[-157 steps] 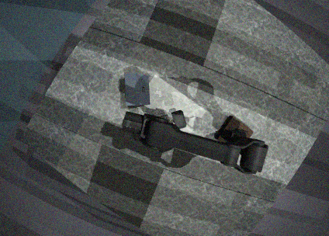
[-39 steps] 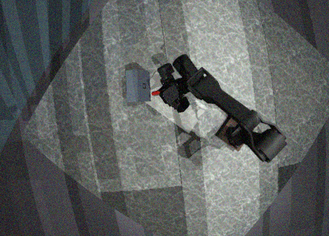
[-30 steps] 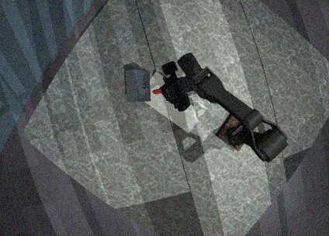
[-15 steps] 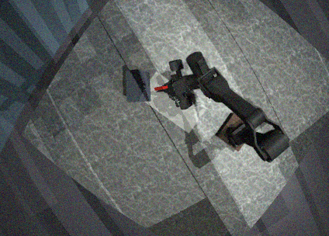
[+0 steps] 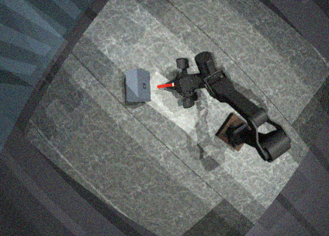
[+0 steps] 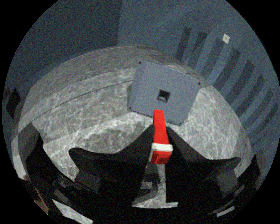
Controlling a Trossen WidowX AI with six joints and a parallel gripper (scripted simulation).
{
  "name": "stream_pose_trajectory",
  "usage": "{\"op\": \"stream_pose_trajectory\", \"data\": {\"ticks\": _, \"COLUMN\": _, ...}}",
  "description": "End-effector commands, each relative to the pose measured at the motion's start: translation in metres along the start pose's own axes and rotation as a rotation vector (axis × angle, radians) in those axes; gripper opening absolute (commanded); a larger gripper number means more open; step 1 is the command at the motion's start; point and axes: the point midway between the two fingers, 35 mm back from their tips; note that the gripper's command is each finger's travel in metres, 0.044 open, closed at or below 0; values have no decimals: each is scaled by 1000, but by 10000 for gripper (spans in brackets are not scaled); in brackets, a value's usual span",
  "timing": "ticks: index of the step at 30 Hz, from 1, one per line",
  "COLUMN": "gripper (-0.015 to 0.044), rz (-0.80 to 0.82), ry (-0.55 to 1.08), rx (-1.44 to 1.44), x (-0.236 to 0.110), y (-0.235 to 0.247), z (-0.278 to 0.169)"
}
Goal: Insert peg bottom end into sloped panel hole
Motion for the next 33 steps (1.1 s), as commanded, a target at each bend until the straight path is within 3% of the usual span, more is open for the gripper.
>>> {"op": "stream_pose_trajectory", "data": {"ticks": 1, "gripper": 0, "rz": -11, "ry": -22, "rx": 25, "x": -4, "y": 0, "z": 0}}
{"op": "stream_pose_trajectory", "data": {"ticks": 10, "gripper": 0, "rz": -33, "ry": -57, "rx": 71, "x": -11, "y": -1, "z": -3}}
{"op": "stream_pose_trajectory", "data": {"ticks": 33, "gripper": 0, "rz": -53, "ry": -89, "rx": 111, "x": 9, "y": -5, "z": -2}}
Point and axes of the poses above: the point midway between the two fingers, 35 mm back from their tips, its own x axis out along the fingers, its own y axis across the jaws, z = x × y, and after that the axes turned 5 degrees about -x, right-handed
